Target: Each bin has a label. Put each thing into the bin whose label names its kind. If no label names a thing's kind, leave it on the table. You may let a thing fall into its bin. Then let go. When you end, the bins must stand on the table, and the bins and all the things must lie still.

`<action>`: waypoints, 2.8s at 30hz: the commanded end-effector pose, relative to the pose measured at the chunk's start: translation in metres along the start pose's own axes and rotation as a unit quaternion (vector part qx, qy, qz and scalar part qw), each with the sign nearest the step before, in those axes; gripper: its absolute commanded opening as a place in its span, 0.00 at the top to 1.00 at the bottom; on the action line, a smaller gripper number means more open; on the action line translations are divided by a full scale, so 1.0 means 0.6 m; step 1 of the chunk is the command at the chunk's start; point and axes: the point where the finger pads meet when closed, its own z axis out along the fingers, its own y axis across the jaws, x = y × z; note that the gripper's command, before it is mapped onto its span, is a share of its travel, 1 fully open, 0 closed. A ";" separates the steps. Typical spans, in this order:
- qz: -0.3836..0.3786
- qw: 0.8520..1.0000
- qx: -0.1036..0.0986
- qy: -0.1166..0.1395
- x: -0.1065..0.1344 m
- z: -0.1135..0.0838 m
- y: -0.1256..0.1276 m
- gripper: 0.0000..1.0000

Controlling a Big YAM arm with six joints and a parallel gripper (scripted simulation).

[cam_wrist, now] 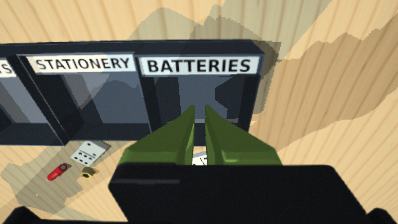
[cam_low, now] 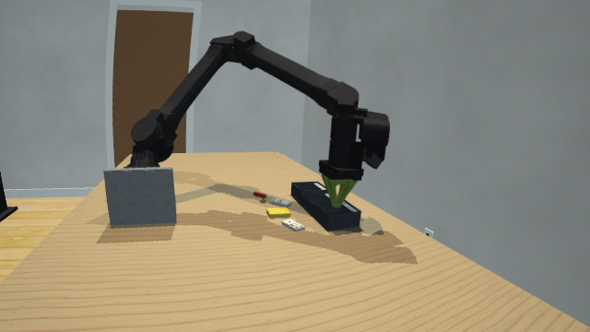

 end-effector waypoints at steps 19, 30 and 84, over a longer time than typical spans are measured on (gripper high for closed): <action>-0.019 0.999 0.014 -0.032 -0.041 -0.098 -0.003 0.92; -0.008 1.000 -0.001 0.006 -0.008 -0.045 0.005 0.92; -0.015 1.000 0.005 -0.012 -0.020 -0.055 0.160 0.92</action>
